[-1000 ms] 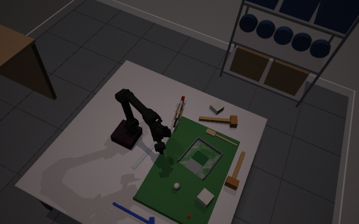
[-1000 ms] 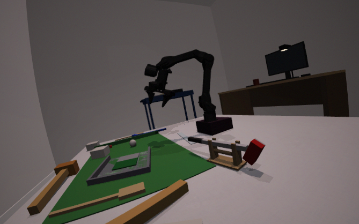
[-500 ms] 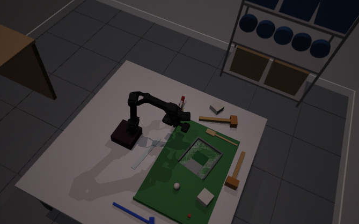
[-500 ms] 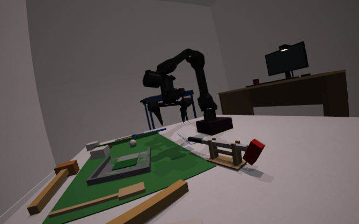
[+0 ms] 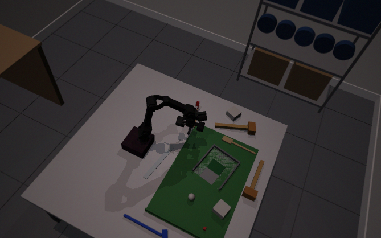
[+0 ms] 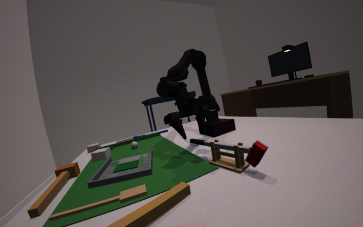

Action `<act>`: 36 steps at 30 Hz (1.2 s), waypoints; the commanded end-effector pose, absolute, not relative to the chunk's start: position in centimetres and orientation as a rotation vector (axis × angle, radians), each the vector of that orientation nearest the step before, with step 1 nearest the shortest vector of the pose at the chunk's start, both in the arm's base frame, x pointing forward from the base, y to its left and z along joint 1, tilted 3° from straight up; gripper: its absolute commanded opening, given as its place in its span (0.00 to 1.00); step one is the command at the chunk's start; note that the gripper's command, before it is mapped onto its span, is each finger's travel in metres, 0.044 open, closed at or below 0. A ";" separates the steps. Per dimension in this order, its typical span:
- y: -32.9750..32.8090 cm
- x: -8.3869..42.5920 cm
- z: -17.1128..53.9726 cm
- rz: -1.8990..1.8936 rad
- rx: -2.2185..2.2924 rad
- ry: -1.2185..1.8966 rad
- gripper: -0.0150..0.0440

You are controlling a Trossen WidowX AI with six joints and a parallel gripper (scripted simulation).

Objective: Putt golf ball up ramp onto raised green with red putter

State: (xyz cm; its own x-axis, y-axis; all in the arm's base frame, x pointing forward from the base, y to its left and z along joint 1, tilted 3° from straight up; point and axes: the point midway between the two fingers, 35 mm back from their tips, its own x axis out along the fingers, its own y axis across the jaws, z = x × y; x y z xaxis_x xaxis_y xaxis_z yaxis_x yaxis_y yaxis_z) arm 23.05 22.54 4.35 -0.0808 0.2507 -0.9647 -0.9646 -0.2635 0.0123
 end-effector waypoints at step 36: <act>22.7 22.7 -1.1 1.557 -1.173 0.912 0.78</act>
State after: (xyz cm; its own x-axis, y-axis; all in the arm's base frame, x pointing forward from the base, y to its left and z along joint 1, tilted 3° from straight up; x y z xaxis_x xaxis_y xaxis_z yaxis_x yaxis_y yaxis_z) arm 22.69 22.71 -1.18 -0.0903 0.2458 -0.9651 -0.9623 -0.2711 0.0210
